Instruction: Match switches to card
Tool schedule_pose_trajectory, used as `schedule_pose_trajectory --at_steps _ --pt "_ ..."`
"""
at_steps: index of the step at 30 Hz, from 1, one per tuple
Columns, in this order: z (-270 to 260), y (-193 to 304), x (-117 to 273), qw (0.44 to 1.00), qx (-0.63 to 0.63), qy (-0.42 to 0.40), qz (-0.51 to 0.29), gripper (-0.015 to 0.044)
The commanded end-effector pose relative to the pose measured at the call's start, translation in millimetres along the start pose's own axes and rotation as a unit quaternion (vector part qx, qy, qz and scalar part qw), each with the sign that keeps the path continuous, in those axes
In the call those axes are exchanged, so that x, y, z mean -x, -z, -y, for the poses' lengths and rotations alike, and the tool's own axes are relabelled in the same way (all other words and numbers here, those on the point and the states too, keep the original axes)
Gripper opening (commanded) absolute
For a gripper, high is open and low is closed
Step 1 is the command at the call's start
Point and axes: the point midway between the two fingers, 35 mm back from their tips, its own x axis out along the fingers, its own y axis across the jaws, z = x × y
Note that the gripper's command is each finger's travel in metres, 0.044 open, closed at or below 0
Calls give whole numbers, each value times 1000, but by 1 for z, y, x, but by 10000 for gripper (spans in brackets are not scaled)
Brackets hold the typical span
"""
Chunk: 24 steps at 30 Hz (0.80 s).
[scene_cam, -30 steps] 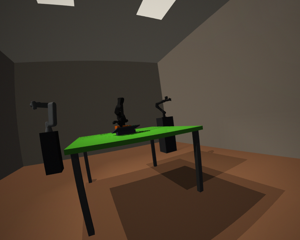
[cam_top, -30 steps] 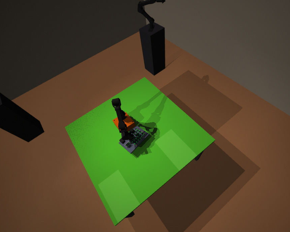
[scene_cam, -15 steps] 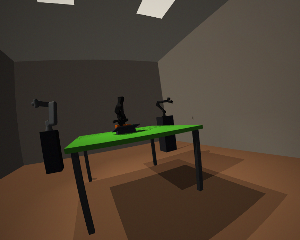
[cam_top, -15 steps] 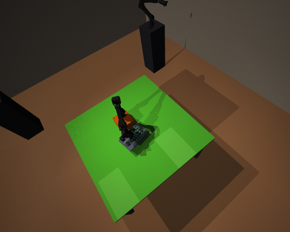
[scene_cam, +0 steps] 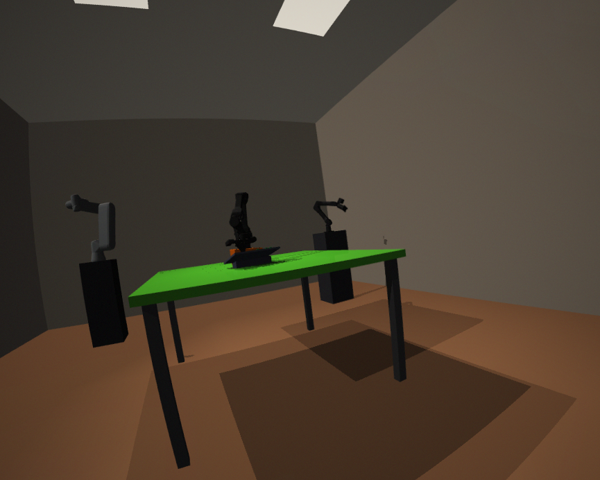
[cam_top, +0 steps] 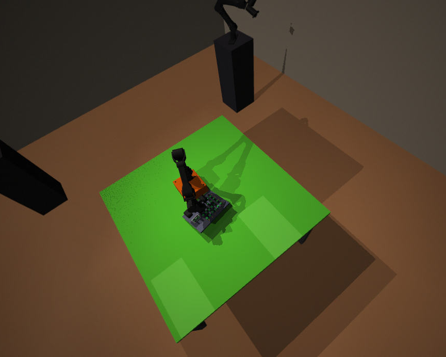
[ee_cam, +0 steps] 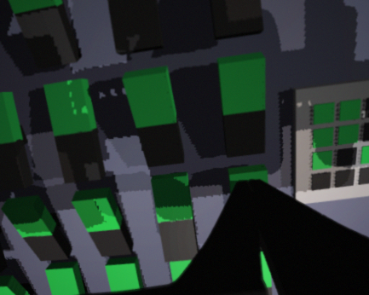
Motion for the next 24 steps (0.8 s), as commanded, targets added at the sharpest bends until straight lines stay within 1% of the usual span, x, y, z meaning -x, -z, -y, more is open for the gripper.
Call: schedule_pose_trajectory --at_steps 1,3,4,7,8,12,15,19,22,24 --pt "0 0 -1 1000 -1 1 0 0" --pt "0 0 2 1000 0 0 0 0" --pt "1 0 10 1000 0 0 2 0" --pt "1 1 53 1000 -1 1 10 0" --pt "1 2 61 1000 -1 2 11 0" --pt "-2 3 64 1000 -1 2 12 0" --pt "-37 7 65 1000 -1 1 9 0" --pt "-89 26 65 1000 -2 -1 9 0" --pt "-112 39 63 1000 -3 -2 10 0" --pt "-116 42 63 1000 -3 -3 11 0"
